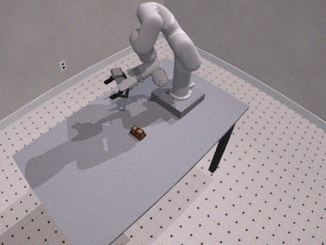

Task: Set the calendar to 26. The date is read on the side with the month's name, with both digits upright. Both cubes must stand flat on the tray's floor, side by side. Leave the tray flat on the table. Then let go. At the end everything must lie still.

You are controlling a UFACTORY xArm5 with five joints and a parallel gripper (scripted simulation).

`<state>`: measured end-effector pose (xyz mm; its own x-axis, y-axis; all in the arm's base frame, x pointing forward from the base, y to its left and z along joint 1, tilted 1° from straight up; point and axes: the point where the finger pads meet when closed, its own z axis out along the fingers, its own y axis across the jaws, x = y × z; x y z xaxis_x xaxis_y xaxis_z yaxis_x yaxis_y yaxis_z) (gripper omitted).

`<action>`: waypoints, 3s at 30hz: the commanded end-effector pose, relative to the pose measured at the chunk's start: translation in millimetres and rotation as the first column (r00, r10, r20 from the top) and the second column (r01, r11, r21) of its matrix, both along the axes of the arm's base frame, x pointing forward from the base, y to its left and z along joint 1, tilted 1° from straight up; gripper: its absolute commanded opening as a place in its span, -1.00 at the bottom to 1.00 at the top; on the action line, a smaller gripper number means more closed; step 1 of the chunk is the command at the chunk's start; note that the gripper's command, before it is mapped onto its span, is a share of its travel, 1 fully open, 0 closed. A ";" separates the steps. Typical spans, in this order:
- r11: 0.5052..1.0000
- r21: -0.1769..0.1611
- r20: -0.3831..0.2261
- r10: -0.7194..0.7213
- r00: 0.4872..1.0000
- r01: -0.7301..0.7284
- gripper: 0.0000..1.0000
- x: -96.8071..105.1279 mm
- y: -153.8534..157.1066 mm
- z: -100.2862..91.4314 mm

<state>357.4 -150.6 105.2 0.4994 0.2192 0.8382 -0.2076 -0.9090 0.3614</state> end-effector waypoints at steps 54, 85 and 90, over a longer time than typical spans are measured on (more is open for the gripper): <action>0.928 0.371 -0.661 0.283 0.695 -0.025 1.00 45.4 160.7 -55.5; 0.935 0.352 -0.847 0.298 0.440 0.043 1.00 -19.2 213.5 -12.8; 0.935 0.352 -0.847 0.298 0.440 0.043 1.00 -19.2 213.5 -12.8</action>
<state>337.1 62.5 91.0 0.9810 0.1932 -0.0151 0.1932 -0.9812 -0.0001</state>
